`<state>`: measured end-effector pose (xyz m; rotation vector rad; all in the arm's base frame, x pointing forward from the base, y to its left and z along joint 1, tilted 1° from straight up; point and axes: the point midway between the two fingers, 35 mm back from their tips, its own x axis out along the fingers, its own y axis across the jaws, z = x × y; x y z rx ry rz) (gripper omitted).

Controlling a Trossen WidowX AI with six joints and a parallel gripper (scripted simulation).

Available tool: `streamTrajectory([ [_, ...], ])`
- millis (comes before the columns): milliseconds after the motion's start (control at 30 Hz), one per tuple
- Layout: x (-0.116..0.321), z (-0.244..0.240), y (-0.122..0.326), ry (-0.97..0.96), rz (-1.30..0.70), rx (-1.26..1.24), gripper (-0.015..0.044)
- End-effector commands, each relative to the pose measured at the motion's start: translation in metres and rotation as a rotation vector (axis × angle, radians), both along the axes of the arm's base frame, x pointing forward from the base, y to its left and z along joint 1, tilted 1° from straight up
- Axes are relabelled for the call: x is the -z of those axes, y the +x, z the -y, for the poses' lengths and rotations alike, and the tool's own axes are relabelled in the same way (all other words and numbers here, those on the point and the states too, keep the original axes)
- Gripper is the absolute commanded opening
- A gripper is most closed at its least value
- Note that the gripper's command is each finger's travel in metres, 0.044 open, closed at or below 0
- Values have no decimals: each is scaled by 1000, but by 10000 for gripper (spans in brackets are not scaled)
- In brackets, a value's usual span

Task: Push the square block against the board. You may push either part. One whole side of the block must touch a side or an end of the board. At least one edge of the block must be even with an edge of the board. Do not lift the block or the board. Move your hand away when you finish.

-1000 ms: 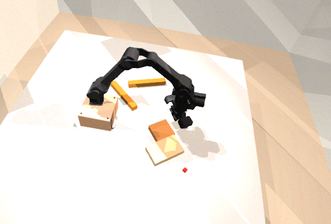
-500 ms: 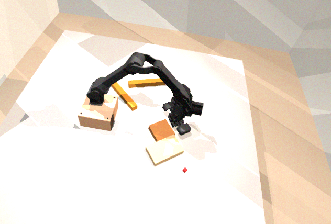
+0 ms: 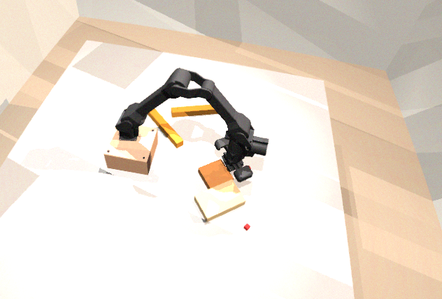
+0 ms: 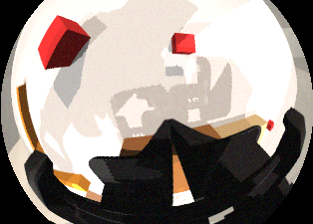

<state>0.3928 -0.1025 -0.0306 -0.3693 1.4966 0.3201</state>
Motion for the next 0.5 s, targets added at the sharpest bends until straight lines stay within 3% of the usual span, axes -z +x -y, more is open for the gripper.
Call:
streamTrajectory([
  [0, 2, 3, -7, -1, -5, -5, 0],
  [467, 1, 4, -7, -1, -5, -5, 0],
])
